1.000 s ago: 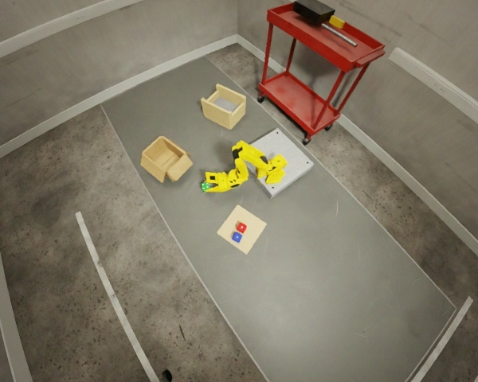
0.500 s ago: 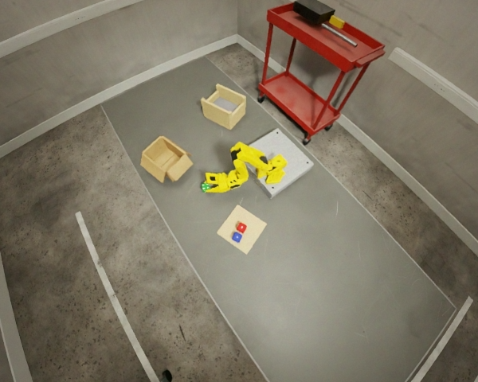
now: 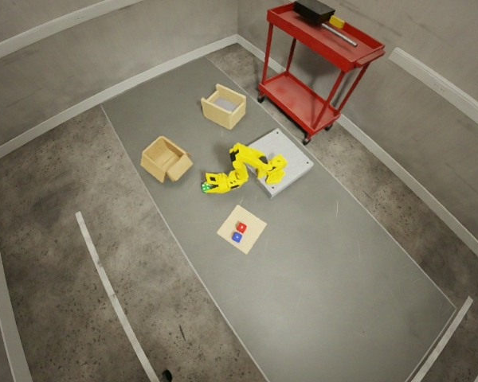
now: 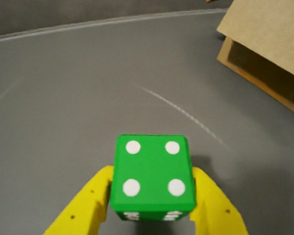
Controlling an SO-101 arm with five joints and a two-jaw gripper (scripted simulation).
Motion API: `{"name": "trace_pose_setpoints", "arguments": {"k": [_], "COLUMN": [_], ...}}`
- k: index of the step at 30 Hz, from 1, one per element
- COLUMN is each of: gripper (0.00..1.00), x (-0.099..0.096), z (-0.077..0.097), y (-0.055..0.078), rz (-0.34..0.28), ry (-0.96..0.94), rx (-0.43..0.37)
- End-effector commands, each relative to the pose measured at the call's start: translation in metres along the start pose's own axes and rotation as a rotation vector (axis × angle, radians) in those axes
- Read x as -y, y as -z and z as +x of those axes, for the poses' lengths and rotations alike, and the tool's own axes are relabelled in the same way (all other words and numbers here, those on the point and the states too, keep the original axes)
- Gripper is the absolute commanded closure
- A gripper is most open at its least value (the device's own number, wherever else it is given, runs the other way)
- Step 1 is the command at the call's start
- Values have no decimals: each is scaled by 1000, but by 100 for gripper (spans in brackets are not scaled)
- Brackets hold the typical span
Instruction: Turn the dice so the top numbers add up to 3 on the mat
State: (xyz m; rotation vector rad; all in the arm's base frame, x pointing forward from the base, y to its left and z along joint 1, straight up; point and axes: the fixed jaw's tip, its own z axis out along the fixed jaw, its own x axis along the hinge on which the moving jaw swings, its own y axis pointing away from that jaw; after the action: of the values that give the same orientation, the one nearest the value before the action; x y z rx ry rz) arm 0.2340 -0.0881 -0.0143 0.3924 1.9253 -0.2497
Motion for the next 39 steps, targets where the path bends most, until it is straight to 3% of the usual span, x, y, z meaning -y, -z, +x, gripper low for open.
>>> {"name": "trace_pose_setpoints", "arguments": {"k": [1,39], "gripper": [100,100], "x": [2,2], "z": [0,10], "y": [-2,-6], "rz": [7,7], "ry": [5,5], "rx": [15,15]}}
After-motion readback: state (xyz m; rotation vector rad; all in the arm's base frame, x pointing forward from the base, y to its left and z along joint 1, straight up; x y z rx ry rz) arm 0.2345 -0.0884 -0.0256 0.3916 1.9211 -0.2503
